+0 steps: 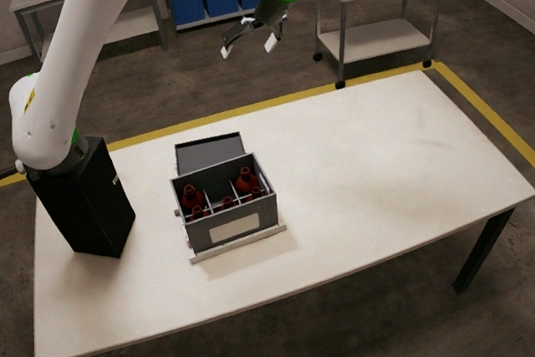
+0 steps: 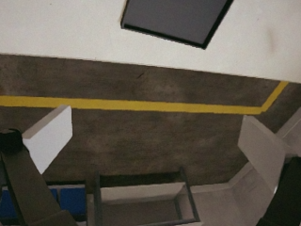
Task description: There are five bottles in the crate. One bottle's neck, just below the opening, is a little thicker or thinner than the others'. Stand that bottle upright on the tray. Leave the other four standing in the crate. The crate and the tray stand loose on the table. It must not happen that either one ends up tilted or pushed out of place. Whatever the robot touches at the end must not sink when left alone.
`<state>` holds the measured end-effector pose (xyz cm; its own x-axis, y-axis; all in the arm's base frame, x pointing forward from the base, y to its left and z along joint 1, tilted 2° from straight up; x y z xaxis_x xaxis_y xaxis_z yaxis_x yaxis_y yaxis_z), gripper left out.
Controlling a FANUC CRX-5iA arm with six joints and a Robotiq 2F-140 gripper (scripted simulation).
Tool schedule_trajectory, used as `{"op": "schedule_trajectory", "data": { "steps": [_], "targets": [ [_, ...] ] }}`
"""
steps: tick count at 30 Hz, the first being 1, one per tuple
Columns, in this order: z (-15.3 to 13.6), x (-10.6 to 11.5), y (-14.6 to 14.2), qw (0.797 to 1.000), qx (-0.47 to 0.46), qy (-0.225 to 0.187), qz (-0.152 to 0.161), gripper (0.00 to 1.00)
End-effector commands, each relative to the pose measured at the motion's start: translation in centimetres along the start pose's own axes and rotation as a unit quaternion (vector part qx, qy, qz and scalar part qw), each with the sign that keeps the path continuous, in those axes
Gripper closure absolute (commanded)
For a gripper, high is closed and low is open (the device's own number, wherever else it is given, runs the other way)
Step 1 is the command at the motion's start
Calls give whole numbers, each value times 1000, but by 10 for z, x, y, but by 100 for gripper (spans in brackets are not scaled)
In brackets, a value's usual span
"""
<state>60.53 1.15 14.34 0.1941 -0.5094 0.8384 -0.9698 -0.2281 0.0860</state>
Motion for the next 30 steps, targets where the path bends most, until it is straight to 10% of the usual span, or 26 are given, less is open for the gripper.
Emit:
{"op": "schedule_trajectory", "data": {
  "steps": [1,10,27,30],
  "targets": [
    [-13,12,11,996,79,31,-1,0],
    [-31,31,29,976,202,75,-17,0],
    [-70,81,74,863,470,165,-80,0],
    [-79,95,86,819,533,185,-101,0]
  ]
}}
Point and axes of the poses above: the point where the finger pads meet when closed, its own x axis back along the fingers, its own y axis across the jaws, z = x × y, the point moved 5 cm from there along x, back along the fingers, and after that the axes turned 13 degrees about x, right-handed, at the moved point
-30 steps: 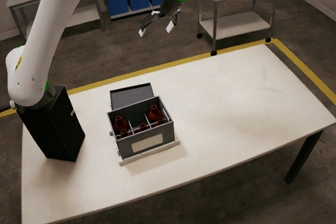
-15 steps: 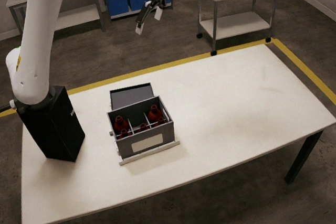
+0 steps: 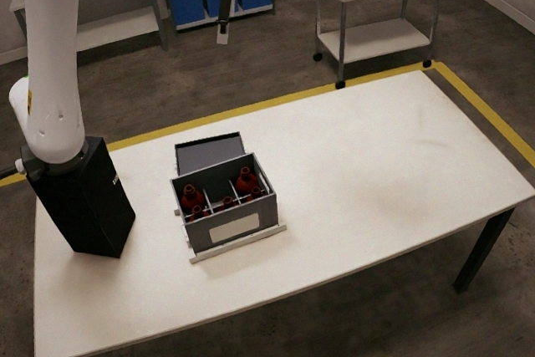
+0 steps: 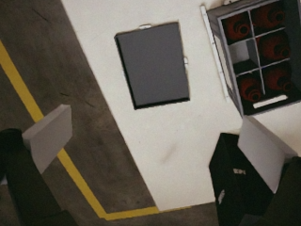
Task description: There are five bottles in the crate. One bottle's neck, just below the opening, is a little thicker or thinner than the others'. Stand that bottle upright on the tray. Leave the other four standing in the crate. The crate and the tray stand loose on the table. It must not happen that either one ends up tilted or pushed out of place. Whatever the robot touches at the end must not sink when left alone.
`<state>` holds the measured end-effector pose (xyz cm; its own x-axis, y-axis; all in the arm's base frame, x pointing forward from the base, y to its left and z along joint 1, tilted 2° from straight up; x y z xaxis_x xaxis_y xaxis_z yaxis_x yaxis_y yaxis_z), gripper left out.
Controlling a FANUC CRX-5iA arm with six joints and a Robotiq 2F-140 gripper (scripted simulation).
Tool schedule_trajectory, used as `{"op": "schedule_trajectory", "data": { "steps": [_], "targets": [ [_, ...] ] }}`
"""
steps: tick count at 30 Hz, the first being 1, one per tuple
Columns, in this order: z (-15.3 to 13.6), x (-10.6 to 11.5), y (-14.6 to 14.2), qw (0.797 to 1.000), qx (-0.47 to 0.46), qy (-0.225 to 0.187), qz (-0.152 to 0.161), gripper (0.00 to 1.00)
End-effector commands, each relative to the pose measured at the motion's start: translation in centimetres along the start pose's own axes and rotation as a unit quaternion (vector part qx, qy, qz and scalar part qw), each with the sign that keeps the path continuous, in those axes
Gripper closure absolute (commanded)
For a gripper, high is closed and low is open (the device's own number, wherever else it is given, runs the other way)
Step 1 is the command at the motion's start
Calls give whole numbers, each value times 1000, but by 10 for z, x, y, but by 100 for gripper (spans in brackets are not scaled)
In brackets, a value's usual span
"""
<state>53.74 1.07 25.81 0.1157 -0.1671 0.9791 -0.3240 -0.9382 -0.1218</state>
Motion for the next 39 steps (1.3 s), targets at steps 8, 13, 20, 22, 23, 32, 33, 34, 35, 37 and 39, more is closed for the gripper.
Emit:
{"op": "schedule_trajectory", "data": {
  "steps": [8,13,20,22,23,32,33,34,35,37,39],
  "targets": [
    [-32,45,10,976,202,50,-58,0],
    [-38,53,19,960,262,63,-80,0],
    [-9,-3,58,976,195,68,-71,0],
    [-2,-20,70,980,175,70,-68,0],
    [0,-28,77,982,165,70,-66,0],
    [16,-100,137,993,76,77,-54,0],
    [16,-105,142,993,69,77,-53,0],
    [17,-110,147,994,62,78,-52,0],
    [17,-119,154,994,52,79,-51,0],
    [16,-135,169,995,30,80,-48,0],
    [15,-151,183,996,9,82,-45,0]
  ]
}}
Point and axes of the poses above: the point where the finger pads meet when closed, its own x axis back along the fingers, its own y axis across the jaws, z = x × y, the point moved 5 cm from there along x, back along the fingers, and after that the axes turned 13 degrees about x, right-handed, at the moved point
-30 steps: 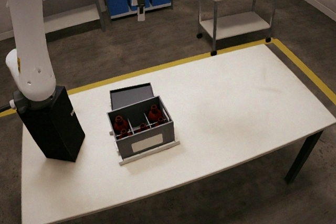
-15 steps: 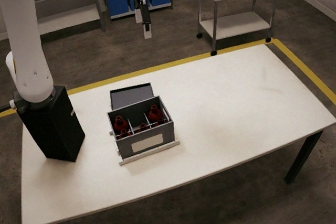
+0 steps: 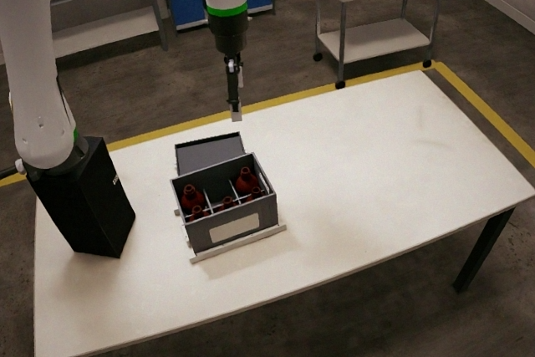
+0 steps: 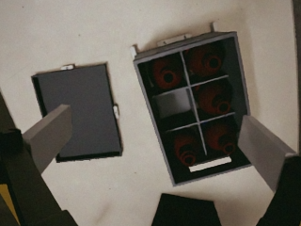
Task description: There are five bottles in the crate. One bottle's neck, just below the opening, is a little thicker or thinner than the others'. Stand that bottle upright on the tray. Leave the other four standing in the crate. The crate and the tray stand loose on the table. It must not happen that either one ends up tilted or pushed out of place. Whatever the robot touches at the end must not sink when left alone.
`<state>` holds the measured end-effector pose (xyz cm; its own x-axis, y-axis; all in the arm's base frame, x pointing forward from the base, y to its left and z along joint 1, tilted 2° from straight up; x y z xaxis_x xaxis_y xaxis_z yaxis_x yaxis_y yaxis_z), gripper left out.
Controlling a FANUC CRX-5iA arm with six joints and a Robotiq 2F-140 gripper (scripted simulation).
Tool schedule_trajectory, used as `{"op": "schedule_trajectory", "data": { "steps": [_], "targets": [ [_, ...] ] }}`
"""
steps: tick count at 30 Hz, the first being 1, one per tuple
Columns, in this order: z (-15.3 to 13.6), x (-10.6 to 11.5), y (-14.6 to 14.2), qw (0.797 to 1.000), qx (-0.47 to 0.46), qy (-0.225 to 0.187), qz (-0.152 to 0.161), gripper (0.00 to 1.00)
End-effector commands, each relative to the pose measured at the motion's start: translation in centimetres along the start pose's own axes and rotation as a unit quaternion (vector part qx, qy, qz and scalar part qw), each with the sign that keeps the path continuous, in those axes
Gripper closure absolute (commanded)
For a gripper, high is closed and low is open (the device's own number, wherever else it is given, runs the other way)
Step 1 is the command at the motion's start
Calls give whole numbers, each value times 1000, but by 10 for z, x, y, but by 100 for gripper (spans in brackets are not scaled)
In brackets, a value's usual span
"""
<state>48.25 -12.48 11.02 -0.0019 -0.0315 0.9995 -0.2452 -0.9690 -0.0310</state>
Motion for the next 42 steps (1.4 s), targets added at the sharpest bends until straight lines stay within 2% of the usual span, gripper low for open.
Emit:
{"op": "schedule_trajectory", "data": {
  "steps": [1,7,9,11,17,21,28,29,42],
  "targets": [
    [-6,-33,25,999,-40,5,2,0],
    [-28,-81,62,995,-104,6,4,0],
    [-28,-81,62,995,-104,6,4,0],
    [-43,-104,81,990,-138,8,5,0],
    [-73,-142,110,981,-195,9,7,0],
    [-83,-153,119,977,-212,10,7,0],
    [-86,-155,120,976,-215,10,7,0],
    [-86,-155,120,976,-215,10,7,90],
    [-86,-155,120,976,-215,10,7,90]
  ]
}}
Point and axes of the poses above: the point where the finger pads meet when closed, its own x axis back along the fingers, its own y axis across the jaws, z = x × y, the point moved 5 cm from there along x, back along the fingers, and after that the axes turned 13 degrees about x, right-handed, at the moved point
